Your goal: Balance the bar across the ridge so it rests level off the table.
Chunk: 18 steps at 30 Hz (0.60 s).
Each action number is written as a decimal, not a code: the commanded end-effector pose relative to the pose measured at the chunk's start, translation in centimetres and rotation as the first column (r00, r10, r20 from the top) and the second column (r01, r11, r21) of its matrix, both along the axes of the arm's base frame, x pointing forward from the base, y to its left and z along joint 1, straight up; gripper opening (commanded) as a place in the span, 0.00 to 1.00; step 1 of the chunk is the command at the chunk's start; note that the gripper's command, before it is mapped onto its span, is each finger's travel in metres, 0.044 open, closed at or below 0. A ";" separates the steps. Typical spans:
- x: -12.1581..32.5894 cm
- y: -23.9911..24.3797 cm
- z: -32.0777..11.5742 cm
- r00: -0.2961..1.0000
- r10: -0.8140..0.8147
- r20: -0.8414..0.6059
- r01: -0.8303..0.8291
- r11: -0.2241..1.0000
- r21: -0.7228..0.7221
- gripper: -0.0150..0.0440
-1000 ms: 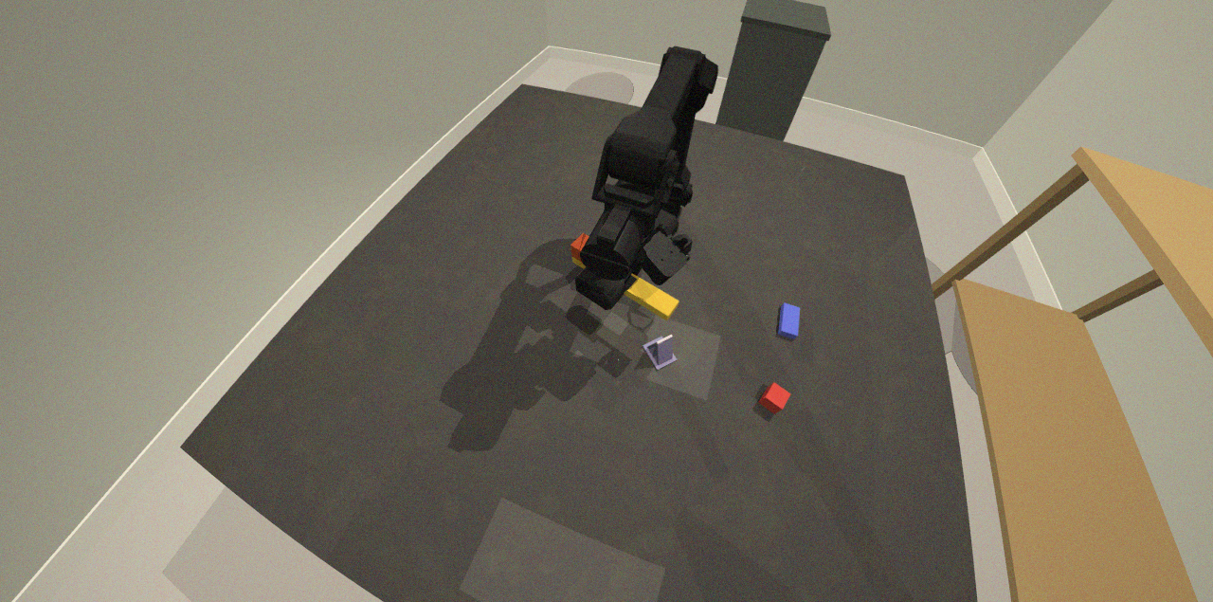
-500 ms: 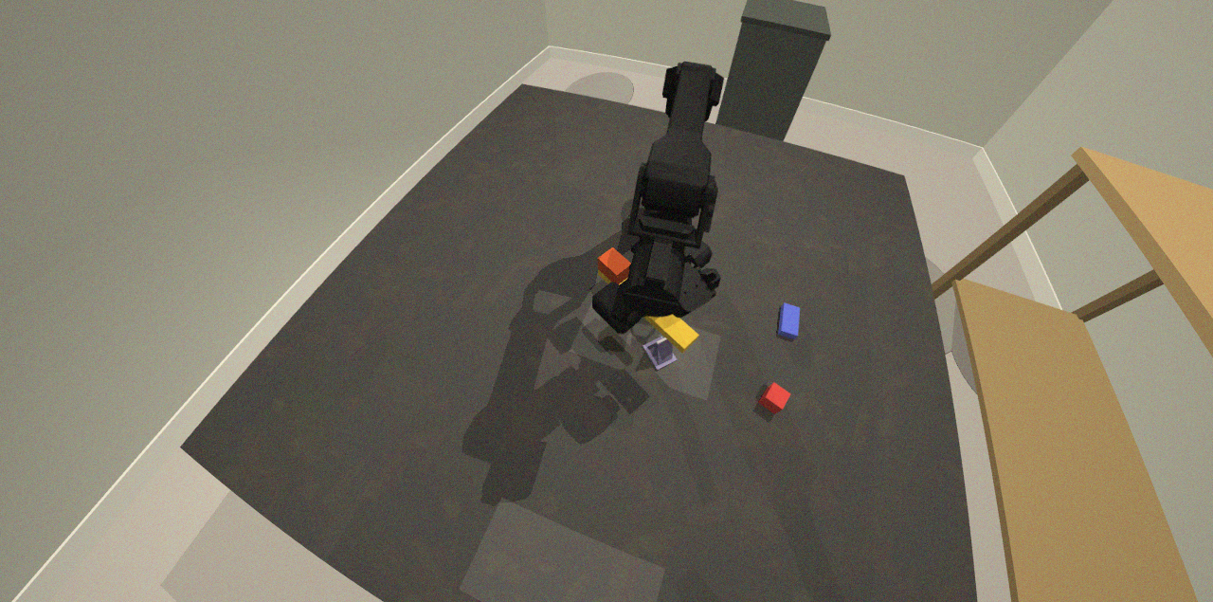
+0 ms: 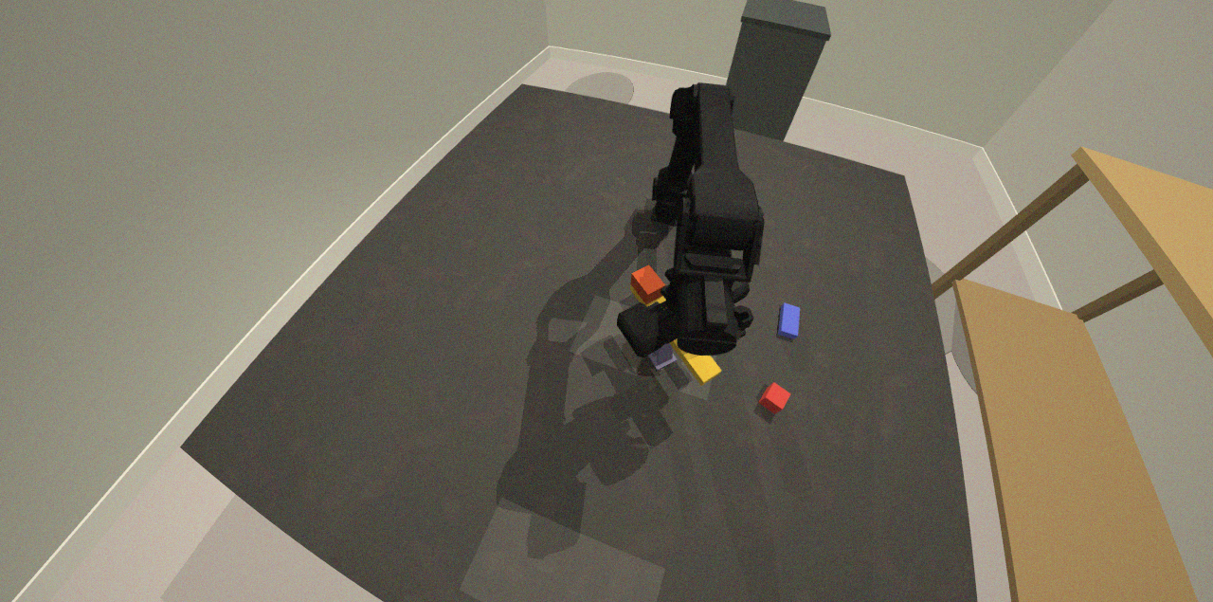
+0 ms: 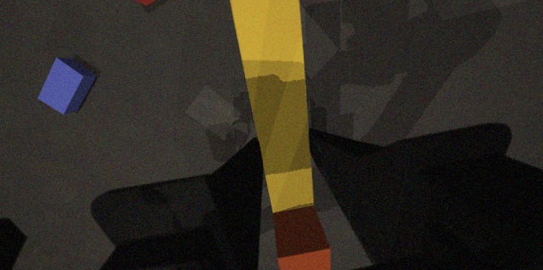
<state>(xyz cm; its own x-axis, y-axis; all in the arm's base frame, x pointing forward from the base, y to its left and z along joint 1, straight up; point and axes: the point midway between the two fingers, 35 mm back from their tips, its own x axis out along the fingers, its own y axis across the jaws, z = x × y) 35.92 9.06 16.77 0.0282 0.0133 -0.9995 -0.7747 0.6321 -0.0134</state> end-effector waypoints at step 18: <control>1.1 1.4 -2.1 0.999 -0.054 0.007 0.054 0.999 -0.001 0.25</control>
<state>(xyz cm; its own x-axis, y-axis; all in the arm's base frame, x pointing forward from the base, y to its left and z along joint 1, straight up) 36.91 10.48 15.06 0.0304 0.0139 -0.9994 -0.7420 0.6703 -0.0133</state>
